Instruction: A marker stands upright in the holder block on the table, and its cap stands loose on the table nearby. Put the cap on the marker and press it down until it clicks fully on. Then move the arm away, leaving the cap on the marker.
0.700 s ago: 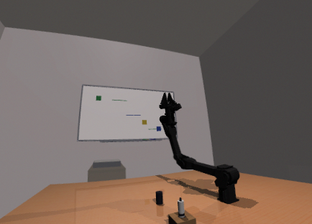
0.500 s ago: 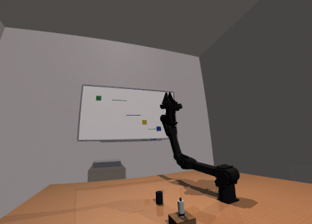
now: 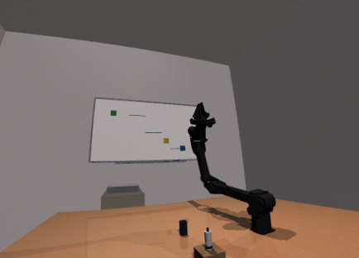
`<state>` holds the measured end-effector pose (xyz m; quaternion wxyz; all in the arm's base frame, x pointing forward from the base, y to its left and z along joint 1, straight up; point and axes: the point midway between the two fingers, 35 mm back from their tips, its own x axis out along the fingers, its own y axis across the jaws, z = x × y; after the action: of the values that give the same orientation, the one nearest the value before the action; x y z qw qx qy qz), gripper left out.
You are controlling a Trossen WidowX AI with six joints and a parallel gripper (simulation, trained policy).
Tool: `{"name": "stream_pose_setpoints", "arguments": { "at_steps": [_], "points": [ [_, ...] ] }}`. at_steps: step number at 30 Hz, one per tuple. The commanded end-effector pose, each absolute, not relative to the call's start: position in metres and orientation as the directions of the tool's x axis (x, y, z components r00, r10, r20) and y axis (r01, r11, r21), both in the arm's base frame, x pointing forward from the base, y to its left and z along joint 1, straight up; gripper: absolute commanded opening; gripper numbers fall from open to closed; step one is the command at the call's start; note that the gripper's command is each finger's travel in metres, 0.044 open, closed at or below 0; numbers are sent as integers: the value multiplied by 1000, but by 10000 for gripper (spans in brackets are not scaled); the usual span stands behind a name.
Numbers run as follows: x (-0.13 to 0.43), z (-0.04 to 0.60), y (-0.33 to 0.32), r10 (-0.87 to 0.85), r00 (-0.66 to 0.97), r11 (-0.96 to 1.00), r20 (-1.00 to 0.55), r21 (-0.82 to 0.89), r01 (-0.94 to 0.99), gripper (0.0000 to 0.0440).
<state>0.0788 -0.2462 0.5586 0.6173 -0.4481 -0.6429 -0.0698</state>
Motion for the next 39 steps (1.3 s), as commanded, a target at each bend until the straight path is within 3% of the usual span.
{"name": "stream_pose_setpoints", "arguments": {
  "at_steps": [1, 39],
  "points": [
    [77, 555, -229, 543, 164, 572, 823, -506, 646, 231],
    [55, 508, -96, 887, 188, 280, 423, -814, 509, 300]
  ]
}}
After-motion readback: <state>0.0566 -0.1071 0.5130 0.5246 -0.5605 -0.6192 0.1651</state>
